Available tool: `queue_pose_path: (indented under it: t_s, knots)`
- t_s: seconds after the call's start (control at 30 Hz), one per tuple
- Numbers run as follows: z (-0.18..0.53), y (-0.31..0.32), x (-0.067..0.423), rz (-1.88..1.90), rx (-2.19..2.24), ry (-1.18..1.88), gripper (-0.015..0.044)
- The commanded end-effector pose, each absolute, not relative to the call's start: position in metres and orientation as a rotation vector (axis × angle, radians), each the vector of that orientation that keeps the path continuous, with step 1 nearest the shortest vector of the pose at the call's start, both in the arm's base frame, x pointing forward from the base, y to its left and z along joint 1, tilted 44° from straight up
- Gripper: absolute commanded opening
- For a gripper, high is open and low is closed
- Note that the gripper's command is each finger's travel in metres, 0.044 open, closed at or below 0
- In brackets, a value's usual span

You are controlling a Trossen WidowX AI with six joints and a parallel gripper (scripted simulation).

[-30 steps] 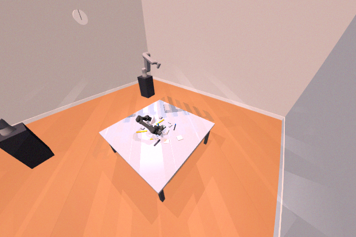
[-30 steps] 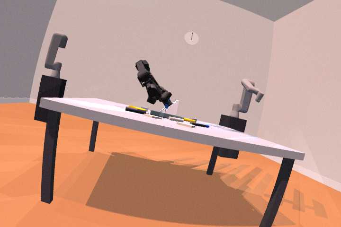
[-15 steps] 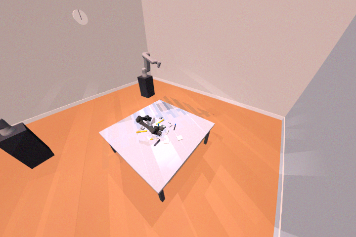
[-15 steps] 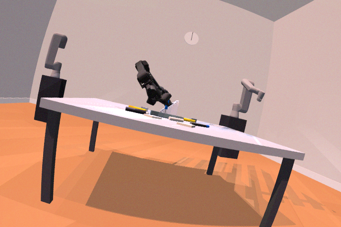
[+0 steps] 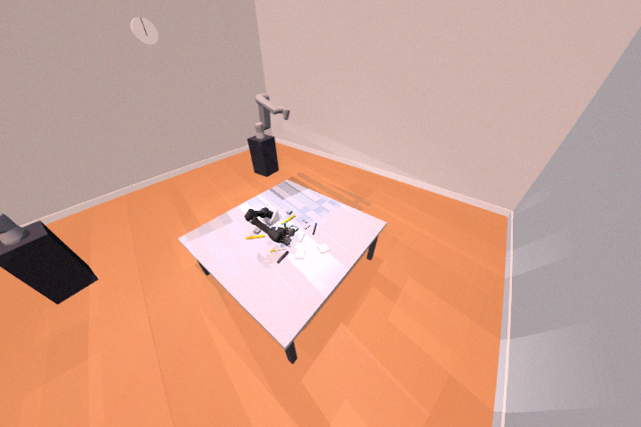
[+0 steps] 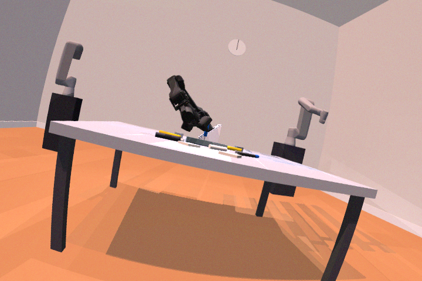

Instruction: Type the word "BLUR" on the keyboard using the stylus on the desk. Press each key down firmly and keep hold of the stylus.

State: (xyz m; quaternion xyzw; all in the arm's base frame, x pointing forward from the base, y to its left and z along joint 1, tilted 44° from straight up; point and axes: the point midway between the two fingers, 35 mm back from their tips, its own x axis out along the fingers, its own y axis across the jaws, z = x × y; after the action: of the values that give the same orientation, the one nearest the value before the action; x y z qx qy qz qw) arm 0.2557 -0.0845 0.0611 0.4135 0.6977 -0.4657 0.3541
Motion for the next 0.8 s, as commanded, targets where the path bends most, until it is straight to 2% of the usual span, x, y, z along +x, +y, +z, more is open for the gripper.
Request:
queue_pose_path:
  t_s: [0.0, 0.77]
  knots:
    - [0.0591, -0.0863, 0.2556, -1.2, 1.064, 1.805, 0.0081]
    - [0.0558, -0.0895, 0.255, -1.201, 1.064, 1.805, 0.0081]
